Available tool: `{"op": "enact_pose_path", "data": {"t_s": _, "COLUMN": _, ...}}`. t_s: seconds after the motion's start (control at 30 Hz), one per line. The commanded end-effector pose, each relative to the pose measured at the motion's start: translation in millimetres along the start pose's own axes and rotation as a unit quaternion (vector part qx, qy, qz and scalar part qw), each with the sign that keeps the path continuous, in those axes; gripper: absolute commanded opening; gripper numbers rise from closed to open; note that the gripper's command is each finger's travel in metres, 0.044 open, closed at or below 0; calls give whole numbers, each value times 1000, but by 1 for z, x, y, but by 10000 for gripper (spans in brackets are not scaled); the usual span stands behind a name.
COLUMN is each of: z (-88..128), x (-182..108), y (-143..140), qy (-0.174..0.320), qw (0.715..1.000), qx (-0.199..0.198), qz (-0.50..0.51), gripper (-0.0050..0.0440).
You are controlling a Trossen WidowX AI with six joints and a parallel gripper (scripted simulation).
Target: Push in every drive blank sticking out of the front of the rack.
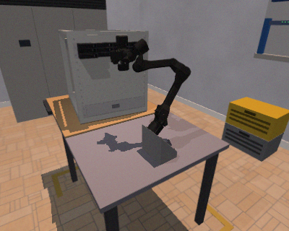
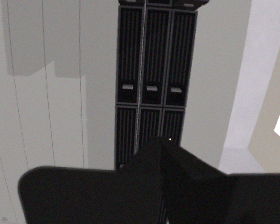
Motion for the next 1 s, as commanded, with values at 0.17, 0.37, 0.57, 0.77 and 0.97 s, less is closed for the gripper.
{"op": "enact_pose_path", "data": {"t_s": 0.17, "z": -8, "x": 27, "y": -18, "qy": 3, "qw": 1000, "qx": -3, "qz": -7, "gripper": -50}}
{"op": "enact_pose_path", "data": {"t_s": 0.37, "z": -13, "x": 46, "y": -26, "qy": 3, "qw": 1000, "qx": -3, "qz": -7, "gripper": -50}}
{"op": "enact_pose_path", "data": {"t_s": 0.57, "z": -21, "x": 77, "y": -39, "qy": 3, "qw": 1000, "qx": -3, "qz": -7, "gripper": -50}}
{"op": "enact_pose_path", "data": {"t_s": 0.77, "z": -28, "x": 106, "y": -51, "qy": 3, "qw": 1000, "qx": -3, "qz": -7, "gripper": -50}}
{"op": "enact_pose_path", "data": {"t_s": 0.97, "z": -32, "x": 120, "y": -57, "qy": 3, "qw": 1000, "qx": -3, "qz": -7, "gripper": -50}}
Point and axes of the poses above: the point midway between the two fingers, 35 mm back from their tips, its own z axis back along the fingers, its own y axis across the jaws, x = y × z, the point moved 10 cm from there along z, back along the fingers, and after that the axes turned 10 degrees about z, right-handed, at the moved point
